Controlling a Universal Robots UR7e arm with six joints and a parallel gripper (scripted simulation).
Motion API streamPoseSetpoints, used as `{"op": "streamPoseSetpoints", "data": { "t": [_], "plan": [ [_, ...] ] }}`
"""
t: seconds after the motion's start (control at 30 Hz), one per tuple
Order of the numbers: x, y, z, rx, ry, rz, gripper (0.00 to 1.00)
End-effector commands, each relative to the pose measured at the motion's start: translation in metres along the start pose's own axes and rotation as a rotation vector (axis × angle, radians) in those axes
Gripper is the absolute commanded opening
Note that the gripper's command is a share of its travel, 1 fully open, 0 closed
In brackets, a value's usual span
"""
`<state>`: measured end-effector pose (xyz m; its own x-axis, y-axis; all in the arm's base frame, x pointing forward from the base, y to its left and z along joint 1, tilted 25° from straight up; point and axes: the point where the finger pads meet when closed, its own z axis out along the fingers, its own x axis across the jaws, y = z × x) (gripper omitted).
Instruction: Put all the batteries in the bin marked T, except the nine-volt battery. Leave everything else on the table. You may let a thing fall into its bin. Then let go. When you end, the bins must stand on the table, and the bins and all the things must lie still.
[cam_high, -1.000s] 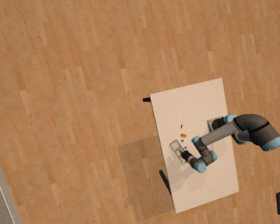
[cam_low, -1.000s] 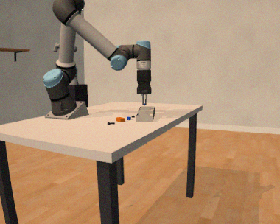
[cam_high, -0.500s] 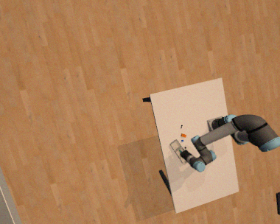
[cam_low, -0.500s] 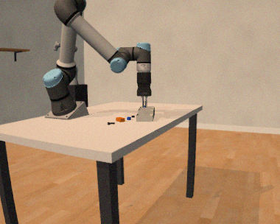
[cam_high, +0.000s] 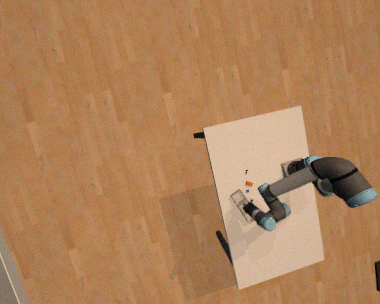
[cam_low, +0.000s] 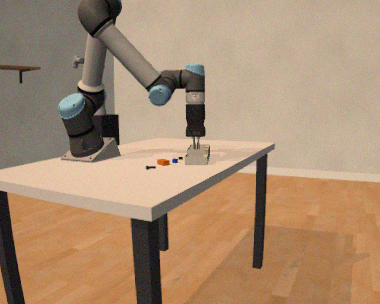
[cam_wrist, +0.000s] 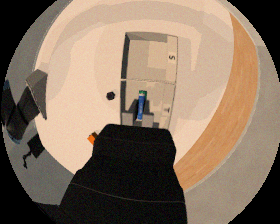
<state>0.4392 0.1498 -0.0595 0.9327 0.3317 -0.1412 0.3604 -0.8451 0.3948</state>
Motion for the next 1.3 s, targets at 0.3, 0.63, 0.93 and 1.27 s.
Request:
{"op": "streamPoseSetpoints", "data": {
  "t": [0.3,0.63,0.93,1.27],
  "plan": [
    [0.001,0.0,0.001,0.0,0.002,0.0,0.54],
    [0.001,0.0,0.001,0.0,0.002,0.0,0.54],
    [0.001,0.0,-0.001,0.0,0.003,0.0,0.54],
    [0.001,0.0,-0.014,0.0,0.003,0.0,0.54]
  ]
}}
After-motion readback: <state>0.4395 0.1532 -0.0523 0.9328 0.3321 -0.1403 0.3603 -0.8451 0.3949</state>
